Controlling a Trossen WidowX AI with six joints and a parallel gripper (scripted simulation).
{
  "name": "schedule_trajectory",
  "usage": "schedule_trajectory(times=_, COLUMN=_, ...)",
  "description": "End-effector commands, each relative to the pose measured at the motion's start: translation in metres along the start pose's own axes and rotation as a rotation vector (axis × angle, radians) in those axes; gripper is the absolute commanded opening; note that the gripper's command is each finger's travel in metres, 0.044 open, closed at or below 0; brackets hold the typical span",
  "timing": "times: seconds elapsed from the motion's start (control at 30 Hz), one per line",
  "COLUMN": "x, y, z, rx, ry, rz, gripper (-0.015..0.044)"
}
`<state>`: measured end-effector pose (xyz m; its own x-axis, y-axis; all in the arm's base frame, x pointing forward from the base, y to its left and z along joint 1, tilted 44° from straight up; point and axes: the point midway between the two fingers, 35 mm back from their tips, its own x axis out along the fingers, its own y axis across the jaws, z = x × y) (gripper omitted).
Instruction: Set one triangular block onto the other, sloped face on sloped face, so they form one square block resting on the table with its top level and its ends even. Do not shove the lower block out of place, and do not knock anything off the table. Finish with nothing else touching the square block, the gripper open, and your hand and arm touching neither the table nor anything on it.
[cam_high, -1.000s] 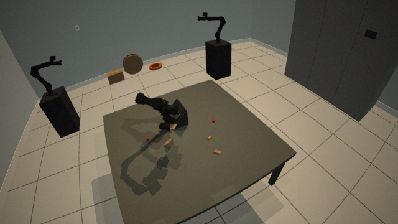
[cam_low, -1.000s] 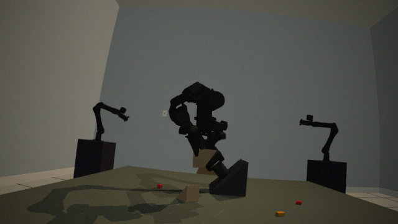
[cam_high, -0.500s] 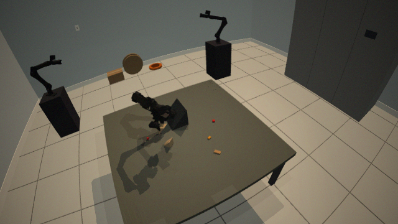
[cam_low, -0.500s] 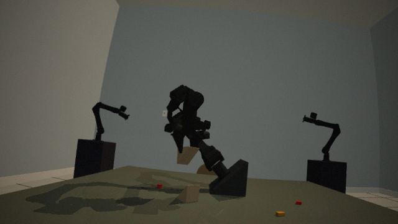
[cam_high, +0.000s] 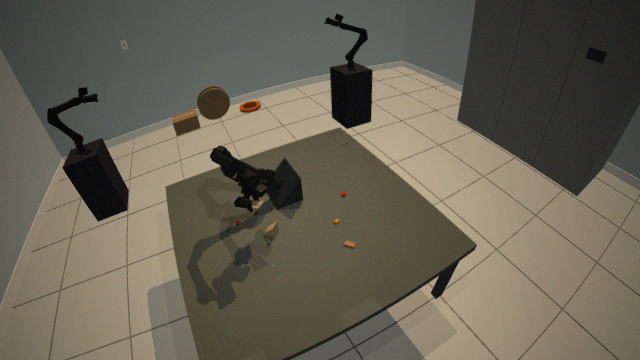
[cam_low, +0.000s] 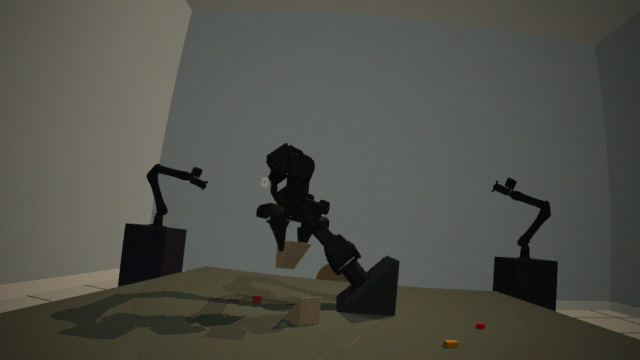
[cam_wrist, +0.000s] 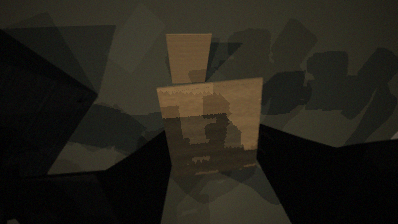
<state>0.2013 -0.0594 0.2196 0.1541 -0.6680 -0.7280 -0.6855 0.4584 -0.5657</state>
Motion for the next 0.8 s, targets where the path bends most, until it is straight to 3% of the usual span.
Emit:
schedule_trajectory(times=0.0, x=0.017, y=0.001, z=0.006, rx=0.006, ry=0.038, rz=0.019, gripper=0.0)
schedule_trajectory(times=0.77, x=0.091, y=0.007, z=0.029, rx=0.063, ry=0.113, rz=0.072, gripper=0.0)
